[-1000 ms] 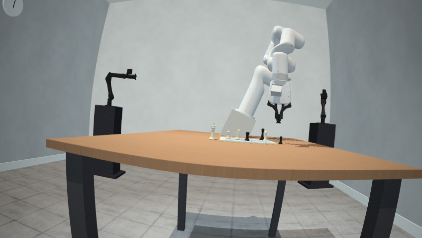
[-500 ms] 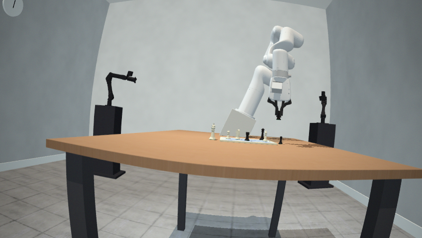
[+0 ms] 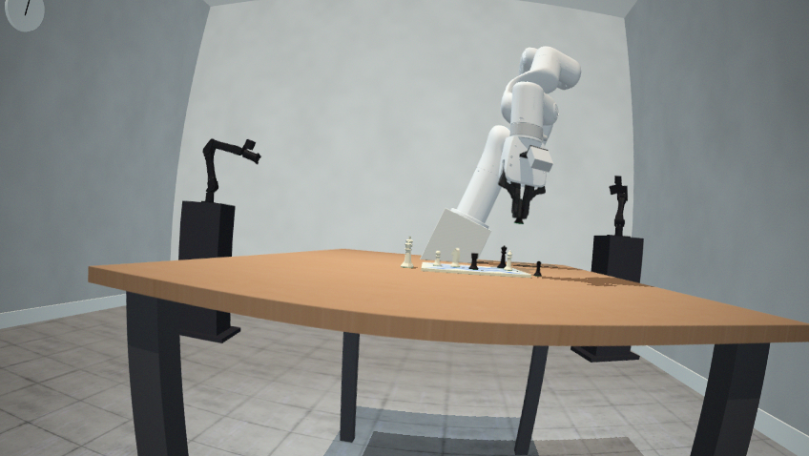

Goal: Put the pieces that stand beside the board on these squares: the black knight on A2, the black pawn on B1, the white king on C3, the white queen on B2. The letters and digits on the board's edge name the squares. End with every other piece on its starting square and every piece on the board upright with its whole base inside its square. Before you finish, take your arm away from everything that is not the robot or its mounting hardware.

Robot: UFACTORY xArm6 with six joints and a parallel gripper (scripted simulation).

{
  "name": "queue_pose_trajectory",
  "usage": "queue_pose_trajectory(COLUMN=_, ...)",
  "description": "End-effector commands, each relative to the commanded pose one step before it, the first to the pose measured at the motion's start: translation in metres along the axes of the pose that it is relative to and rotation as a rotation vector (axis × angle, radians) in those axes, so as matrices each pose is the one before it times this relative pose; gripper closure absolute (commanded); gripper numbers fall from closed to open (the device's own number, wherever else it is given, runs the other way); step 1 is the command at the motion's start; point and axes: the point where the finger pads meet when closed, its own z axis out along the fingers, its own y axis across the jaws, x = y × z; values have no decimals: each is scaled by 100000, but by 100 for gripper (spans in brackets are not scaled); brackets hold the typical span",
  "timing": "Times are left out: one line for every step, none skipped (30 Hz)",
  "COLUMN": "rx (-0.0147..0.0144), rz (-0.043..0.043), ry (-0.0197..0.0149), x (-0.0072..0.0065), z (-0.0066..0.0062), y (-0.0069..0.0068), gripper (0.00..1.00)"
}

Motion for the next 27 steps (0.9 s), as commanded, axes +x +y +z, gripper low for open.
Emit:
queue_pose_trajectory(rx=4073, rz=-19722, ry=386, x=2211, z=210, y=2802, gripper=100)
queue_pose_trajectory(rx=427, rz=-11656, ry=-28, x=219, z=-8, y=842, gripper=100)
queue_pose_trajectory(rx=-296, rz=-3454, ry=-26, x=84, z=-7, y=756, gripper=100)
queue_pose_trajectory(rx=-176, rz=-3333, ry=-27, x=35, z=-2, y=637, gripper=100)
queue_pose_trajectory(rx=21, rz=-3601, ry=-20, x=1, z=1, y=506, gripper=100)
queue_pose_trajectory(rx=207, rz=-3818, ry=9, x=-18, z=1, y=374, gripper=100)
queue_pose_trajectory(rx=386, rz=-3884, ry=64, x=-24, z=1, y=248, gripper=100)
queue_pose_trajectory(rx=595, rz=-3843, ry=148, x=-20, z=0, y=138, gripper=100)
queue_pose_trajectory(rx=143, rz=-985, ry=40, x=-10, z=0, y=55, gripper=100)
queue_pose_trajectory(rx=0, rz=-55, ry=0, x=-2, z=0, y=8, gripper=100)
queue_pose_trajectory(rx=0, rz=0, ry=0, x=0, z=0, y=0, gripper=100)
queue_pose_trajectory(rx=0, rz=0, ry=0, x=0, z=0, y=0, gripper=100)
queue_pose_trajectory(rx=0, rz=0, ry=0, x=0, z=0, y=0, gripper=100)
queue_pose_trajectory(rx=0, rz=0, ry=0, x=0, z=0, y=0, gripper=100)
queue_pose_trajectory(rx=0, rz=0, ry=0, x=0, z=0, y=0, gripper=100)
queue_pose_trajectory(rx=0, rz=0, ry=0, x=0, z=0, y=0, gripper=100)
queue_pose_trajectory(rx=0, rz=0, ry=0, x=0, z=0, y=0, gripper=100)
queue_pose_trajectory(rx=0, rz=0, ry=0, x=0, z=0, y=0, gripper=100)
queue_pose_trajectory(rx=0, rz=0, ry=0, x=0, z=0, y=0, gripper=100)
queue_pose_trajectory(rx=0, rz=0, ry=0, x=0, z=0, y=0, gripper=100)
queue_pose_trajectory(rx=0, rz=0, ry=0, x=0, z=0, y=0, gripper=100)
queue_pose_trajectory(rx=0, rz=0, ry=0, x=0, z=2, y=0, gripper=100)
queue_pose_trajectory(rx=2, rz=-1, ry=1, x=0, z=14, y=0, gripper=100)
queue_pose_trajectory(rx=5, rz=-4, ry=4, x=0, z=37, y=1, gripper=100)
queue_pose_trajectory(rx=10, rz=-7, ry=7, x=1, z=68, y=1, gripper=100)
queue_pose_trajectory(rx=15, rz=-10, ry=10, x=1, z=105, y=1, gripper=100)
queue_pose_trajectory(rx=20, rz=-13, ry=13, x=1, z=147, y=2, gripper=100)
